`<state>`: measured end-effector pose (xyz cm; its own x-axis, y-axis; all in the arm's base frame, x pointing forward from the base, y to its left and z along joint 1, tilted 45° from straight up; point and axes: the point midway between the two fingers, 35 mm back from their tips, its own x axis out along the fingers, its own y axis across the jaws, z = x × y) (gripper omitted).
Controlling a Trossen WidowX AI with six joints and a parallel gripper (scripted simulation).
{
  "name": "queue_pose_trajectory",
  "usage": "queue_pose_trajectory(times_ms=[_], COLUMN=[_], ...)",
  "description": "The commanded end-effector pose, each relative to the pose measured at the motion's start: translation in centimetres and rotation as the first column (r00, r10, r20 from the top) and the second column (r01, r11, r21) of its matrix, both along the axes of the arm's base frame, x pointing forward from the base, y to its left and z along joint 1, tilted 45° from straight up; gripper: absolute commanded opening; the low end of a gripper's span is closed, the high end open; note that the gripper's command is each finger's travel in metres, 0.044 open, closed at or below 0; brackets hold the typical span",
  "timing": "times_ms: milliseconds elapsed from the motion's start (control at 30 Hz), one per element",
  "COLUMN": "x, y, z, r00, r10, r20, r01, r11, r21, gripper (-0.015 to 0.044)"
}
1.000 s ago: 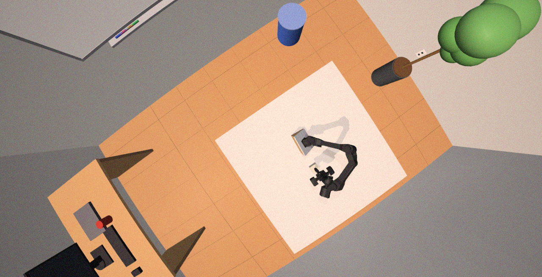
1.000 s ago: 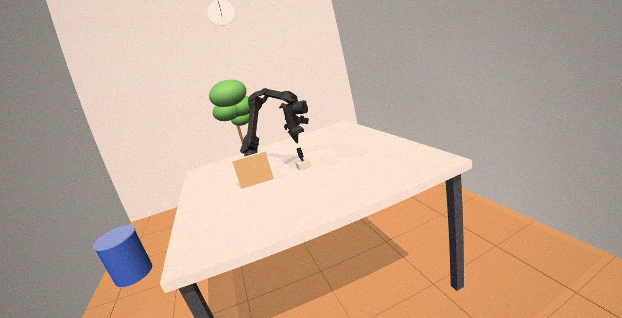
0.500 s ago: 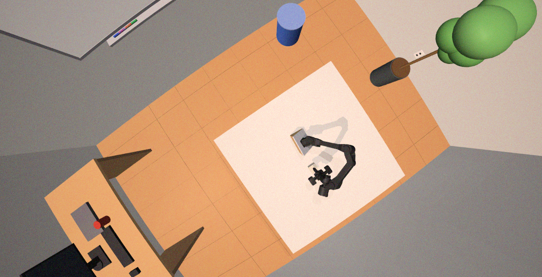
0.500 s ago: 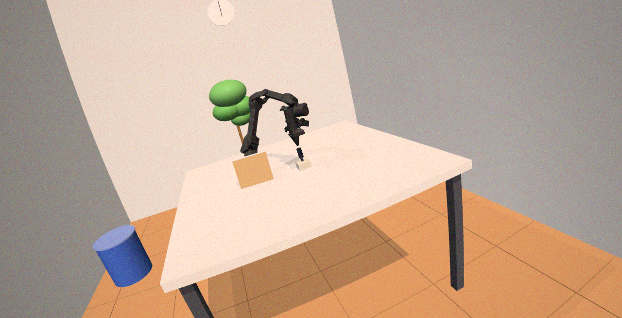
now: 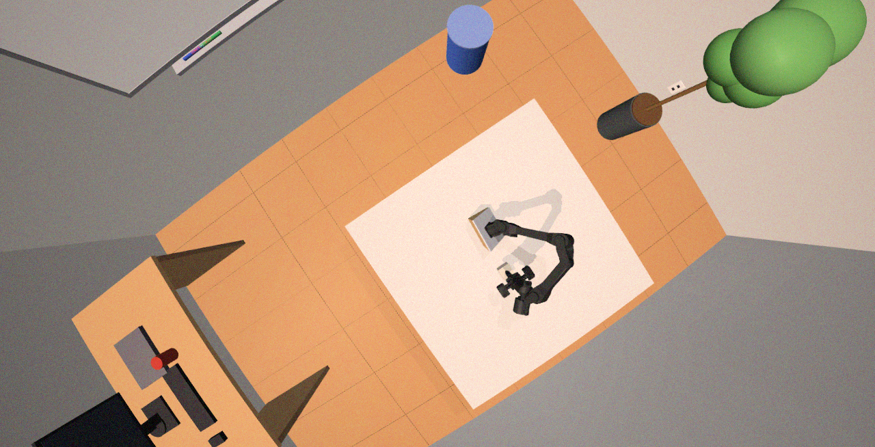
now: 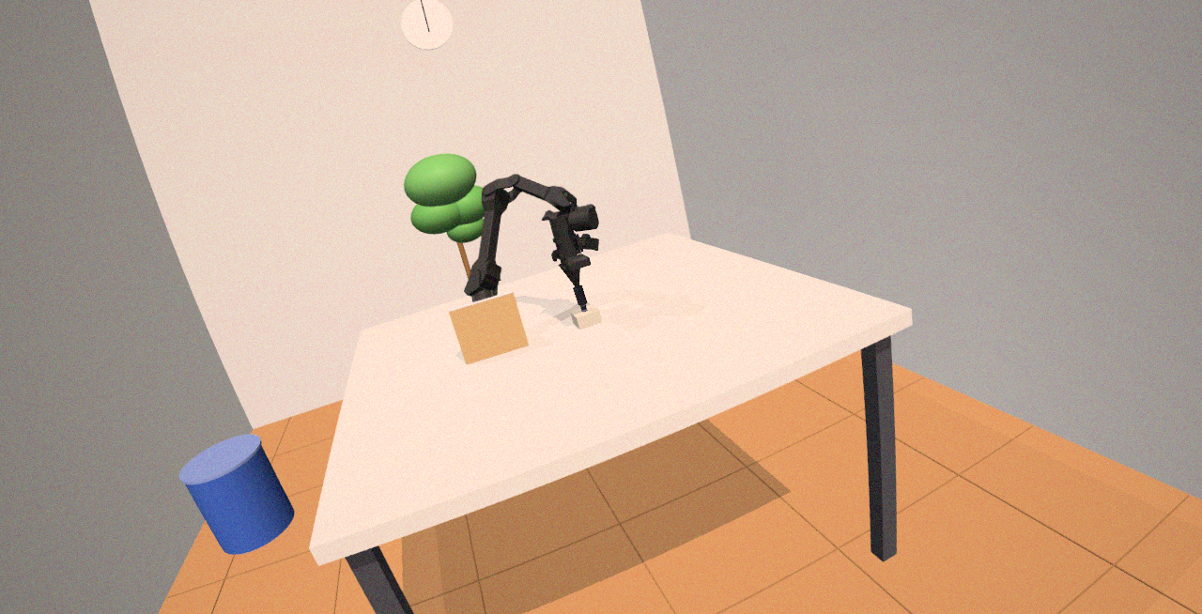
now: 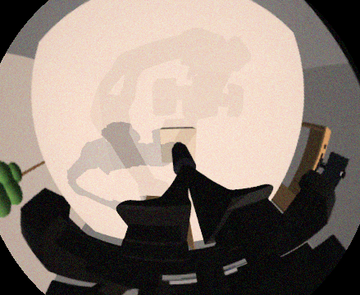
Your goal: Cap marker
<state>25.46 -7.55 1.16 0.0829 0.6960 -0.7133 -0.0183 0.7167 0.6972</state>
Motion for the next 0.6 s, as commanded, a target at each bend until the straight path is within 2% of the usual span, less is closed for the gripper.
queue_pose_trajectory(times_ms=[0, 300, 467, 567], x=[0.1, 0.2, -0.2, -0.6], y=[0.6, -0.4, -4.9, -6.1], z=[-0.5, 0.3, 4.7, 6.1], r00=[1.0, 1.0, 1.0, 1.0], r10=[-0.001, 0.0, 0.0, 0.0], r20=[-0.001, 0.005, 0.002, 0.002], r01=[0.001, 0.0, 0.0, 0.0], r11=[1.0, 1.0, 1.0, 1.0], r21=[0.006, -0.003, -0.005, -0.003], gripper=[0.0, 0.0, 0.0, 0.0])
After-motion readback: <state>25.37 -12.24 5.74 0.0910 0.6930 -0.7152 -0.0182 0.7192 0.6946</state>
